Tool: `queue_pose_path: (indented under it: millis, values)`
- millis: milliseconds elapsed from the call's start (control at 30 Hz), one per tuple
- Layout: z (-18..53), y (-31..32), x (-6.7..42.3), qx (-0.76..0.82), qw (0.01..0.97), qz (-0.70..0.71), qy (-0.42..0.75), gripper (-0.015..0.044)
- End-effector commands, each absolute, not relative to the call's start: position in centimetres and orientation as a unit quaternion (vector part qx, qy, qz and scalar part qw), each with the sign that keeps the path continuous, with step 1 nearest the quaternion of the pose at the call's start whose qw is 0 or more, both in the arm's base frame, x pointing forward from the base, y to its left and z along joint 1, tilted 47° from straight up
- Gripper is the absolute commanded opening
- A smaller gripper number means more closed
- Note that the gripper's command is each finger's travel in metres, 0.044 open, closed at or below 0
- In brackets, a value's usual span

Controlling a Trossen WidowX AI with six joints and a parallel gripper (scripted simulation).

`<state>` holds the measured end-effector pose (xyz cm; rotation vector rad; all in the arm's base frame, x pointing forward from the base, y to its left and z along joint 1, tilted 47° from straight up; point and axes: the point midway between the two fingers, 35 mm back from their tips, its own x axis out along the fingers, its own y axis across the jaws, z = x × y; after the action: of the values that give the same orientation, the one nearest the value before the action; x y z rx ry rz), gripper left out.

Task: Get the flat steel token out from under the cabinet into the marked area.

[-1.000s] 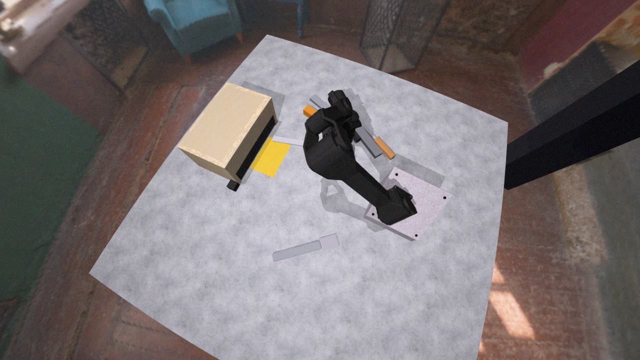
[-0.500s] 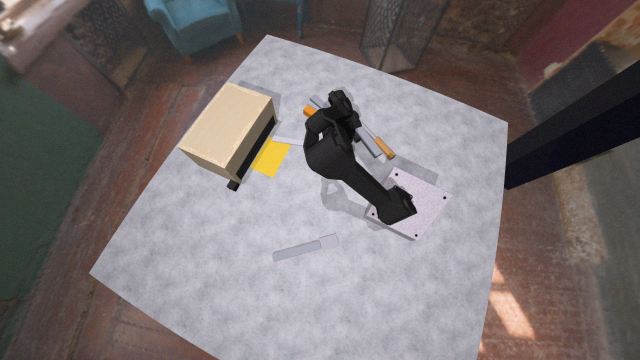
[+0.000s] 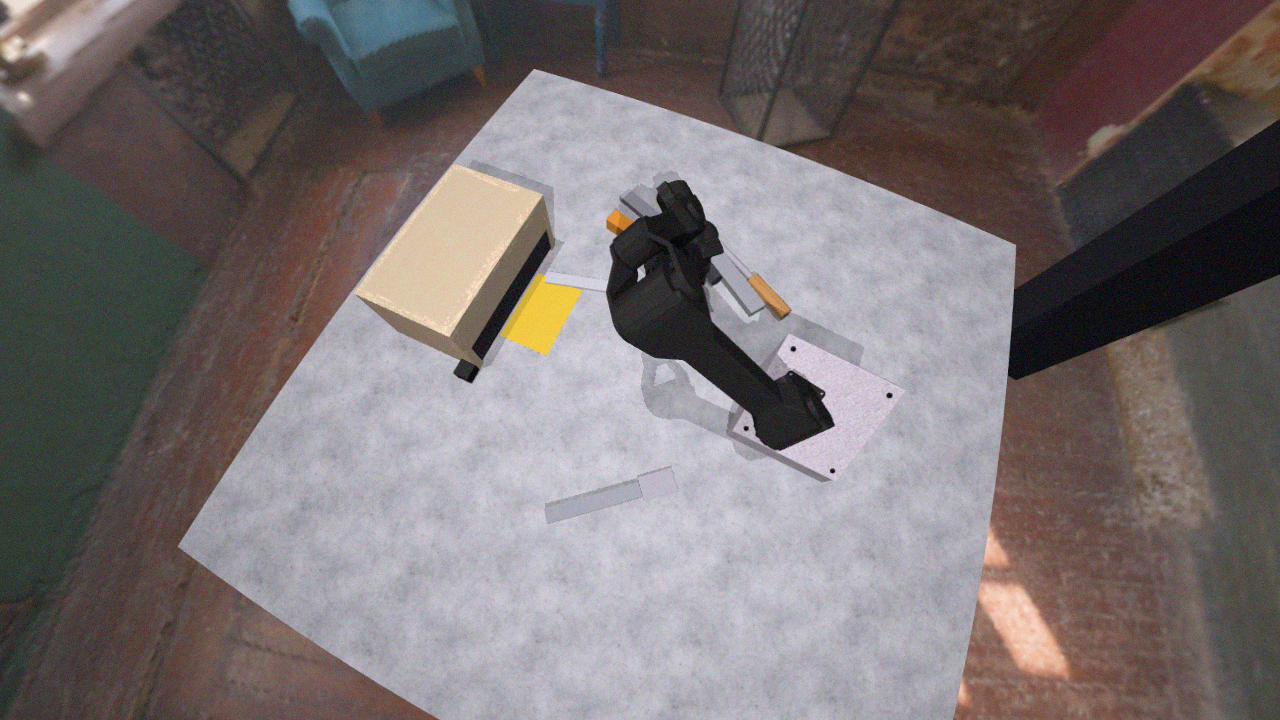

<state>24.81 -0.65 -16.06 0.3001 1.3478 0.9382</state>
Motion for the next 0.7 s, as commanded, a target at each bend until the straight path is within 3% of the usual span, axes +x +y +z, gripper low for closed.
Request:
queue_pose_path:
  millis: [0,100,667]
  values:
    - [-16.1,-0.6,24.8,0.133,0.671,0.417,0.598,0.0063]
    - [-16.1,-0.7,24.8,0.133,0.671,0.417,0.599,0.0000]
    - [-15.4,0.2,27.1,0.134,0.669,0.418,0.600,0.0000]
